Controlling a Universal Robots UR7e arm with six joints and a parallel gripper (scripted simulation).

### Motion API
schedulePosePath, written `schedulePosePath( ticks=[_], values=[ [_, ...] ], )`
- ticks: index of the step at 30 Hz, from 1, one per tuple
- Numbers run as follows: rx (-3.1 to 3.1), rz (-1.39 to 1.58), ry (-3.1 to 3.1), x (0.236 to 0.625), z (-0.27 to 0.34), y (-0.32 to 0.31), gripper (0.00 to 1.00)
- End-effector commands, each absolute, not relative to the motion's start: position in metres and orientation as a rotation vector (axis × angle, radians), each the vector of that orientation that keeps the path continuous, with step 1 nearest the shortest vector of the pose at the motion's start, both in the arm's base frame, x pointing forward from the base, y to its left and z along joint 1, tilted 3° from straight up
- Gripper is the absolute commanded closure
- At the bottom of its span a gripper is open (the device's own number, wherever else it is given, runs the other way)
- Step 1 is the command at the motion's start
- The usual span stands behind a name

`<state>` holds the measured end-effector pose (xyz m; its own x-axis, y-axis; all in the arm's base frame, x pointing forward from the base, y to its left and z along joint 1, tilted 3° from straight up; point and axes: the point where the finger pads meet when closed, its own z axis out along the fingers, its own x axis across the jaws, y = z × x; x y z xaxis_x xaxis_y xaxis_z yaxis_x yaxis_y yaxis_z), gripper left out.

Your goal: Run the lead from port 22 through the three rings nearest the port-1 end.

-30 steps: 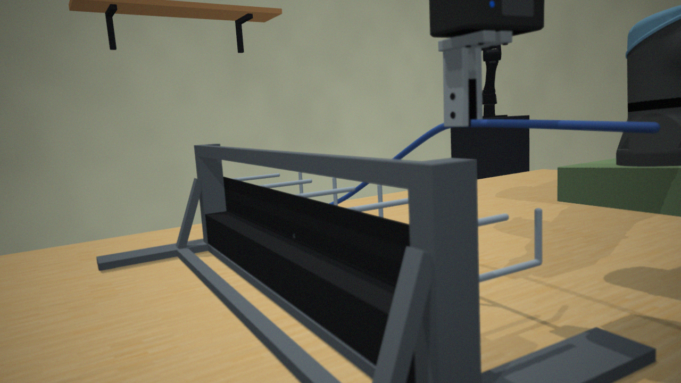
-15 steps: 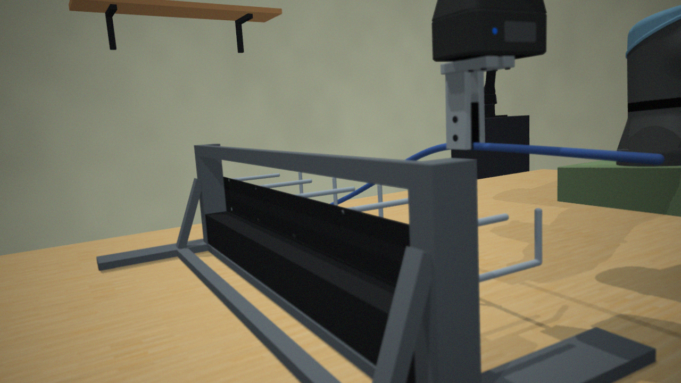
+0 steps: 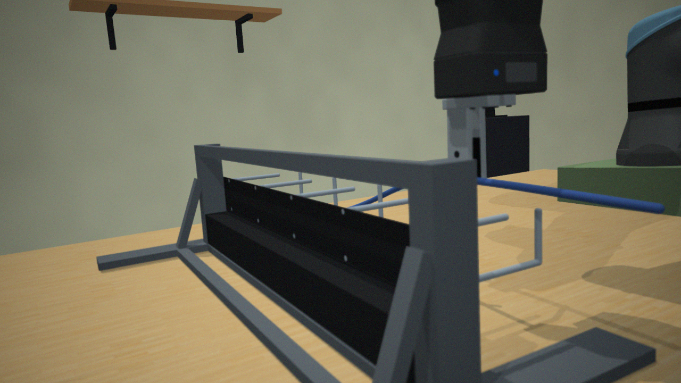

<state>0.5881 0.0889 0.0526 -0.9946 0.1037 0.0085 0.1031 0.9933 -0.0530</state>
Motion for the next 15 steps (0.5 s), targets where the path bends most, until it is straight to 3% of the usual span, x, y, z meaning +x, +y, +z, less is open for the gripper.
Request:
schedulePosePath(
  ticks=[1,15],
  values=[
    [-0.162,0.082,-3.128,0.589,0.045,0.089,1.0],
    [-0.162,0.082,-3.128,0.589,0.024,0.087,1.0]
  ],
)
